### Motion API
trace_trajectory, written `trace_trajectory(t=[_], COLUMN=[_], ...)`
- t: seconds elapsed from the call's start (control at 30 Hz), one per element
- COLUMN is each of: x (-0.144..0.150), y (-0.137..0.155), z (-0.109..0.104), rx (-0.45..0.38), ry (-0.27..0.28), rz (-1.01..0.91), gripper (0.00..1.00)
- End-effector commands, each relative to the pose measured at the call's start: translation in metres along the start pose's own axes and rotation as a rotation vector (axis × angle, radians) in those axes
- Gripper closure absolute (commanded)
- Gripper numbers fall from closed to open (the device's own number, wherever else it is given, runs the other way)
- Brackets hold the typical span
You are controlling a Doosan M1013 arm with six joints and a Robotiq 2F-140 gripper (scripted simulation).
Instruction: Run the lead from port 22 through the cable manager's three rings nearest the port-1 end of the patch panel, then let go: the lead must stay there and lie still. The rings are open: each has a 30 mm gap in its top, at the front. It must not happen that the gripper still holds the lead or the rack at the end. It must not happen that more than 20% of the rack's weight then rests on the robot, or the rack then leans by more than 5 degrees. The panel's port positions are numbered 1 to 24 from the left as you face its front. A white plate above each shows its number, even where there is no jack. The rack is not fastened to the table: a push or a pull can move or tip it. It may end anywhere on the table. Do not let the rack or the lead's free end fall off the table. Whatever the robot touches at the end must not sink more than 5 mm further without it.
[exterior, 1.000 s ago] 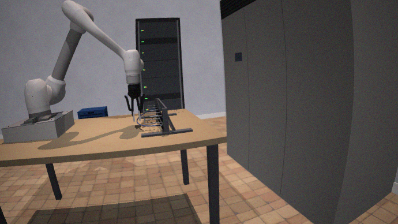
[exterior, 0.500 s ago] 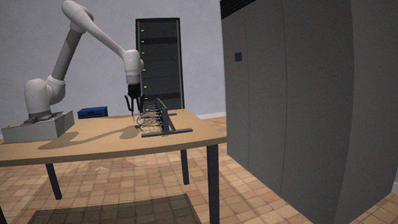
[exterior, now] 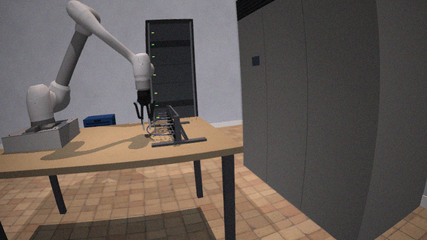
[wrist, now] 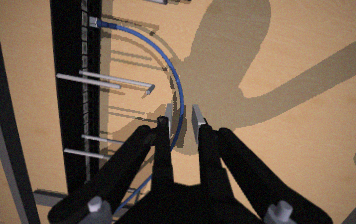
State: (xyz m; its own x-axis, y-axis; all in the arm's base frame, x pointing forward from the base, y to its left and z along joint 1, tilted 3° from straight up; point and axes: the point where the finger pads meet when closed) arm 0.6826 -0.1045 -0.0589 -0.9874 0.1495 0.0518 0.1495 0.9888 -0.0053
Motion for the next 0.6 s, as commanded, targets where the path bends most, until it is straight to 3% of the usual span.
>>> trace_trajectory(t=[0.0, 0.57], x=[0.0, 0.0], y=[0.0, 0.0001], z=[0.0001, 0.0053], rx=[0.0, 0.0], ry=[0.0, 0.0], rz=[0.0, 0.0], gripper=[0.8, 0.8])
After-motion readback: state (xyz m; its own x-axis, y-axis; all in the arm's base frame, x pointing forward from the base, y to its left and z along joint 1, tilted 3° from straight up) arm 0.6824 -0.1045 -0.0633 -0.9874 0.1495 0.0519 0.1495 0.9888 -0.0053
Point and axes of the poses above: the point where the finger pads meet when closed, its own z axis out along the fingers, its own x axis across the jaws, y = z × x, and after that the axes turned 15 degrees about z, right-handed
